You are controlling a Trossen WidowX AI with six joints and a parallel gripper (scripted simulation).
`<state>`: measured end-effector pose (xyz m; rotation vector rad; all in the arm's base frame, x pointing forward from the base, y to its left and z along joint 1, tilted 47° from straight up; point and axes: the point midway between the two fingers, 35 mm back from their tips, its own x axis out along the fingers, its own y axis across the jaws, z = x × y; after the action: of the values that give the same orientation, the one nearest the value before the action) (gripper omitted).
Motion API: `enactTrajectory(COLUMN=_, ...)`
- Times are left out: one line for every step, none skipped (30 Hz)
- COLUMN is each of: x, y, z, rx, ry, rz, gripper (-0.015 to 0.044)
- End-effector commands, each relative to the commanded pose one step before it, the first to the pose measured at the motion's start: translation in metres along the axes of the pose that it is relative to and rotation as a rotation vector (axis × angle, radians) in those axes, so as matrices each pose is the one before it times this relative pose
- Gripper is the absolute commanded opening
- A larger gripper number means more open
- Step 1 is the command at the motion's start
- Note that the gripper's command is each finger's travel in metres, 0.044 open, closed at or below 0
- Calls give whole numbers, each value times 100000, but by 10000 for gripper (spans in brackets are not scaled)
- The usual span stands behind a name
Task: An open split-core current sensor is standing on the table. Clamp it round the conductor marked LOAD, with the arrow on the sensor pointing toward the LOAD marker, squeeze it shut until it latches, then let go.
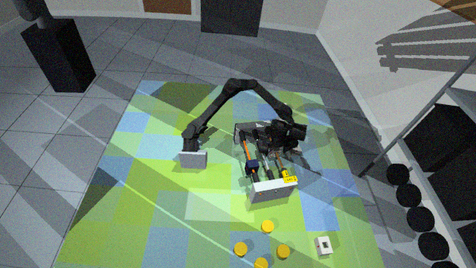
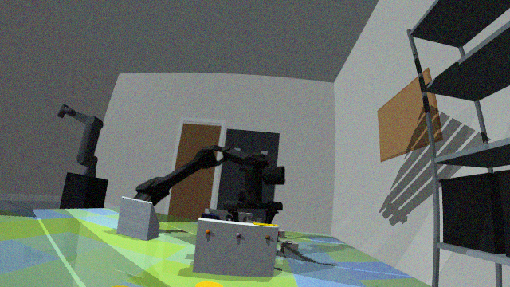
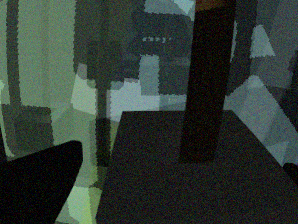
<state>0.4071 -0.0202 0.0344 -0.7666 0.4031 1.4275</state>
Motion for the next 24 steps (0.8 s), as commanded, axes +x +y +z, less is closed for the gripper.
enactTrajectory(x=-2418, y=252, z=-45, rx=-163, ry=-212, rz=-3935, gripper=440)
enactTrajectory(x=-1758, y=208, z=-15, rx=-45, ry=-12, rz=-2897, gripper=440)
enactTrajectory(x=-1765, y=222, z=19, rx=-67, ry=70, rz=-2971, gripper=440)
enactTrajectory(x=-1718, y=227, z=53, rx=-88, ry=152, rz=-2956, gripper=440)
enactTrajectory(x=-1303, y=174, z=63, rx=-82, ry=173, rz=-2282, gripper=440)
enactTrajectory(x=-776, y=102, z=47, rx=-55, ry=128, rz=-1376, gripper=440)
enactTrajectory(x=-258, y=33, z=17, rx=-20, ry=47, rz=-460, gripper=440)
enactTrajectory(x=0, y=0, z=0, rx=0, ry=0, rz=0, gripper=440)
enactTrajectory(x=0, y=0, z=0, rx=0, ry=0, rz=0, gripper=440)
enactTrajectory(x=0, y=0, z=0, rx=0, ry=0, rz=0, gripper=440)
enactTrajectory(x=0, y=0, z=0, rx=0, ry=0, rz=0, gripper=440)
enactTrajectory(x=0, y=0, z=0, rx=0, ry=0, rz=0, gripper=440)
enactTrajectory(x=0, y=0, z=0, rx=0, ry=0, rz=0, gripper=440)
enactTrajectory(x=0, y=0, z=0, rx=0, ry=0, rz=0, gripper=440)
enactTrajectory(x=0, y=0, z=0, rx=0, ry=0, rz=0, gripper=440)
enactTrajectory(x=0, y=0, z=0, rx=0, ry=0, rz=0, gripper=440)
enactTrajectory(x=0, y=0, z=0, rx=0, ry=0, rz=0, gripper=440)
enactTrajectory(x=0, y=0, z=0, rx=0, ry=0, rz=0, gripper=440)
enactTrajectory(x=0, y=0, z=0, rx=0, ry=0, rz=0, gripper=440)
enactTrajectory(x=0, y=0, z=0, rx=0, ry=0, rz=0, gripper=440)
enactTrajectory(x=0, y=0, z=0, rx=0, ry=0, rz=0, gripper=440)
enactTrajectory(x=0, y=0, z=0, rx=0, ry=0, rz=0, gripper=440)
enactTrajectory(x=0, y=0, z=0, rx=0, ry=0, rz=0, gripper=440)
enactTrajectory(x=0, y=0, z=0, rx=0, ry=0, rz=0, gripper=440)
